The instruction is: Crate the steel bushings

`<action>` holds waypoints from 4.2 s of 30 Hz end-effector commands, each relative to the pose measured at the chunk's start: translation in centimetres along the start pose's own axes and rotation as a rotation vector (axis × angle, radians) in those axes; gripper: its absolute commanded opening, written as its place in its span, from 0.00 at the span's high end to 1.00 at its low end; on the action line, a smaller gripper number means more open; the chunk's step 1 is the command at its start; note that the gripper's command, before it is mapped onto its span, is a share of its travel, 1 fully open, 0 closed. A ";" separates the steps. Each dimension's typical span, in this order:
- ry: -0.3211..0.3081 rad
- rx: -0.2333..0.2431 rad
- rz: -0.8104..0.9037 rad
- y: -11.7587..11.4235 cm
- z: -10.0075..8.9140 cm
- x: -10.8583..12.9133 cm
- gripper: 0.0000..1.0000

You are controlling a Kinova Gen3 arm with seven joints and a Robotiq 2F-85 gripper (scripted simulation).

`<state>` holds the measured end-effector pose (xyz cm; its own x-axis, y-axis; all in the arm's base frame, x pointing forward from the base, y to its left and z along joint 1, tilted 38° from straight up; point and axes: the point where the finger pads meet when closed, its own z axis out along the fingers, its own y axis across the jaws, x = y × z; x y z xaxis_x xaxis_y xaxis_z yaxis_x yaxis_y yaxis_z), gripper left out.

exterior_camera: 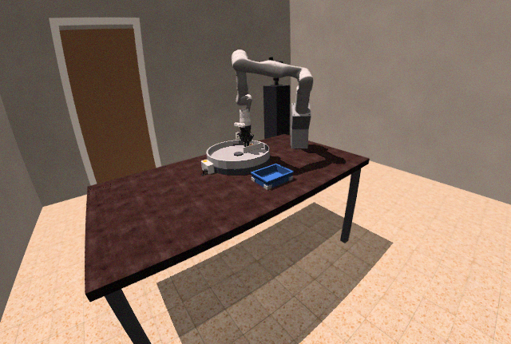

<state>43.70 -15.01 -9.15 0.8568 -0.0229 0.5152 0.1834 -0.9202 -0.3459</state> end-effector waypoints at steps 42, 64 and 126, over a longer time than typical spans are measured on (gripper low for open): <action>-0.004 -0.001 -0.012 0.1 0.8 0.0 0.86; -0.003 0.001 -0.013 0.0 0.8 0.0 1.00; -0.006 -0.005 -0.011 0.3 0.7 -0.1 1.00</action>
<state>43.99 -14.94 -9.88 0.8576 -0.0099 0.5141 0.1914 -0.9218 -0.3371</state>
